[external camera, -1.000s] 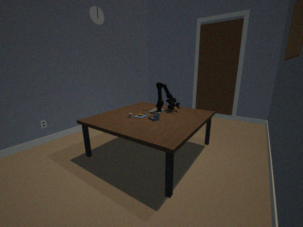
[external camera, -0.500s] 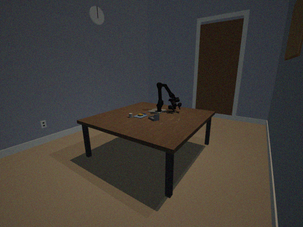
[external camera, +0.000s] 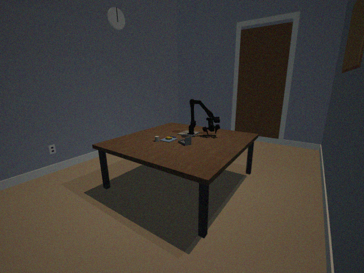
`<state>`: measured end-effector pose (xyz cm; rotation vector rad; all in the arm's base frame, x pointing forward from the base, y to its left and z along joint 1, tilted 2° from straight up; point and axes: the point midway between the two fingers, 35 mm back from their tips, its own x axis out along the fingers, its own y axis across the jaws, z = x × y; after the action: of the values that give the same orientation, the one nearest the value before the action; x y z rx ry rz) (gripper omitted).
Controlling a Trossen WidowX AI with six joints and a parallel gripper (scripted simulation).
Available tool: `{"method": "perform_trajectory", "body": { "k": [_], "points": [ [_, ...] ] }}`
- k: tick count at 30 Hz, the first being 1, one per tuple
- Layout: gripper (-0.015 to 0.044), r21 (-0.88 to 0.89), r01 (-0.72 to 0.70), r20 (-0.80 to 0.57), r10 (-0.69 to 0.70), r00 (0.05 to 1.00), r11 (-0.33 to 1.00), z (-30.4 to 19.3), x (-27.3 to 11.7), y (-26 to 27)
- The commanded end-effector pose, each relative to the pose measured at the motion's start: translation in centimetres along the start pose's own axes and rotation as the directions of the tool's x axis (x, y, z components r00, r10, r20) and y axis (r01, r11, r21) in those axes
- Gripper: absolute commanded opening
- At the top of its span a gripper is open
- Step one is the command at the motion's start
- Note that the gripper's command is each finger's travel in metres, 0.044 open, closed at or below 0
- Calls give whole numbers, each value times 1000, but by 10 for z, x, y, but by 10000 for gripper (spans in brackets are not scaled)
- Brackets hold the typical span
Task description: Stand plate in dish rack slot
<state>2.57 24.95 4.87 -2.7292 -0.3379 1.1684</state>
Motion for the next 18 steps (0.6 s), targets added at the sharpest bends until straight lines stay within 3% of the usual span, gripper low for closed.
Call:
{"method": "perform_trajectory", "body": {
  "k": [1,18],
  "points": [
    [400,94,-67,12,66,998,993,-15,9,0],
    [400,537,-303,116,287,951,787,-89,50,19]
  ]
}}
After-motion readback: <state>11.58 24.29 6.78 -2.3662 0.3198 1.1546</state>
